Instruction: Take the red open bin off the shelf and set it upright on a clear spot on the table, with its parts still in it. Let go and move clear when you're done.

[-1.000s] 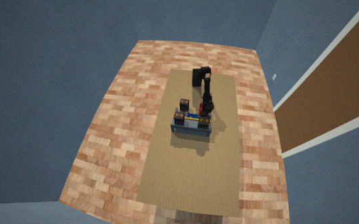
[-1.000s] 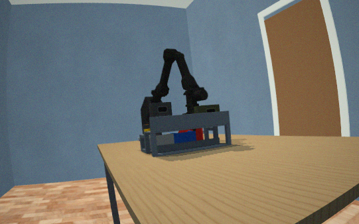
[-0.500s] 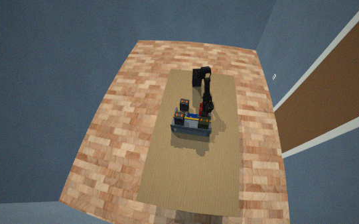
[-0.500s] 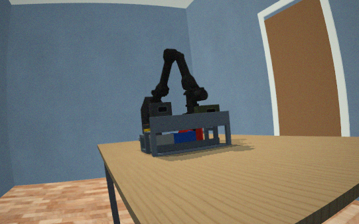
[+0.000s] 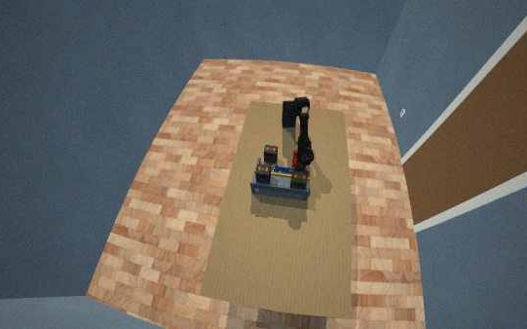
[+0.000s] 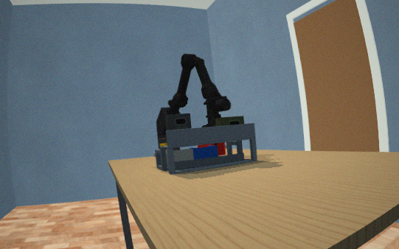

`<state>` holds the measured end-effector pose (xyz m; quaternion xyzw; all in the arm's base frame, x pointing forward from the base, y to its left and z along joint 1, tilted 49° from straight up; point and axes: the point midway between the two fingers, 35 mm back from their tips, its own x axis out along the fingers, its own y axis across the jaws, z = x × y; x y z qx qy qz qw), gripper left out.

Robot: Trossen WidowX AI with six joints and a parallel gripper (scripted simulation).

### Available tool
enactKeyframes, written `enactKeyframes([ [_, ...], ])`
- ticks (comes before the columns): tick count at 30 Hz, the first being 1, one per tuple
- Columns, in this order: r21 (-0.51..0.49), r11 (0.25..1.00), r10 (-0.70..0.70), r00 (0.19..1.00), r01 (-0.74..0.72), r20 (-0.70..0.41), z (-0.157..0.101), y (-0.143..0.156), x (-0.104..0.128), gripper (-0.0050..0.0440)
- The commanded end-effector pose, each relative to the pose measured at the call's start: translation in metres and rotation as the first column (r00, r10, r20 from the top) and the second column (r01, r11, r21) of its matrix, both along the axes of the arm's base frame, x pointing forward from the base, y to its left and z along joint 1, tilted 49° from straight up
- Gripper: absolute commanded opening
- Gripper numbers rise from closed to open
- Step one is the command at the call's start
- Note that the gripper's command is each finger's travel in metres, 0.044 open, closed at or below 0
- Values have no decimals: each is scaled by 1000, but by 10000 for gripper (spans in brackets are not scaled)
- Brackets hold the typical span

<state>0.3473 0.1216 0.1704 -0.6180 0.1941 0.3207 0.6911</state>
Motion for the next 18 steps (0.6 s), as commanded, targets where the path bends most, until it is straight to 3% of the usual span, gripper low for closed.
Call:
enactKeyframes([
  [1, 11, 1000, 5, 999, -6, 31, 13, 0, -2, 0],
  [8, 11, 1000, 5, 999, -6, 31, -1, 1, -10, 0],
  [18, 11, 1000, 5, 999, -6, 31, -1, 1, -10, 0],
])
